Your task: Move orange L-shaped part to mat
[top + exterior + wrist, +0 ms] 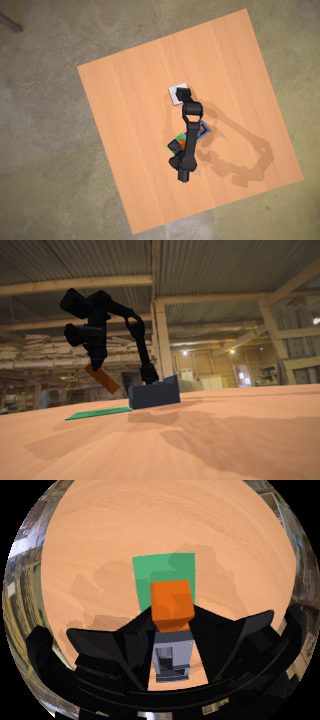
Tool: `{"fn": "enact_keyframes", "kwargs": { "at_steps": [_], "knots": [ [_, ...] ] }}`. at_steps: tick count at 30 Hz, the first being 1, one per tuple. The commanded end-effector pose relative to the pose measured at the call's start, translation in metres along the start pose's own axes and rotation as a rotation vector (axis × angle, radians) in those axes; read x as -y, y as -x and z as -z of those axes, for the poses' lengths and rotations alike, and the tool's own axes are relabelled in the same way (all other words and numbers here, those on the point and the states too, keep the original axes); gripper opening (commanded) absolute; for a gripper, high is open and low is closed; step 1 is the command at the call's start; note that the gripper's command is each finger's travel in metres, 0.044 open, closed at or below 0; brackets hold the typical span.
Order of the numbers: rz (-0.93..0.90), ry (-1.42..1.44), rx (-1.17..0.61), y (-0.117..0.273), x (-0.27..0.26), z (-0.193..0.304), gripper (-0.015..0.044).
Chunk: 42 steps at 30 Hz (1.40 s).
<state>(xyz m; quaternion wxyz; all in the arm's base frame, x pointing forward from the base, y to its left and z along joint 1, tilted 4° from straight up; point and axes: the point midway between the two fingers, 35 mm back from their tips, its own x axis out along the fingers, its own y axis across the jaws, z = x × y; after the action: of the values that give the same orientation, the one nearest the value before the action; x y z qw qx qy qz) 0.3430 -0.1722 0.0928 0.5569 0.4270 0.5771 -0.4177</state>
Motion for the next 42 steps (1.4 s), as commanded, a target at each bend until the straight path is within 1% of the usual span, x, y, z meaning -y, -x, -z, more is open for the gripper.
{"fn": "enact_keyframes", "kwargs": {
  "at_steps": [1, 23, 42],
  "knots": [
    [0.004, 0.003, 0.001, -0.008, 0.001, 0.0, 0.0],
    [0.004, 0.003, 0.001, -0.043, 0.001, 0.0, 0.0],
    [0.004, 0.003, 0.001, -0.044, 0.001, 0.0, 0.0]
  ]
}}
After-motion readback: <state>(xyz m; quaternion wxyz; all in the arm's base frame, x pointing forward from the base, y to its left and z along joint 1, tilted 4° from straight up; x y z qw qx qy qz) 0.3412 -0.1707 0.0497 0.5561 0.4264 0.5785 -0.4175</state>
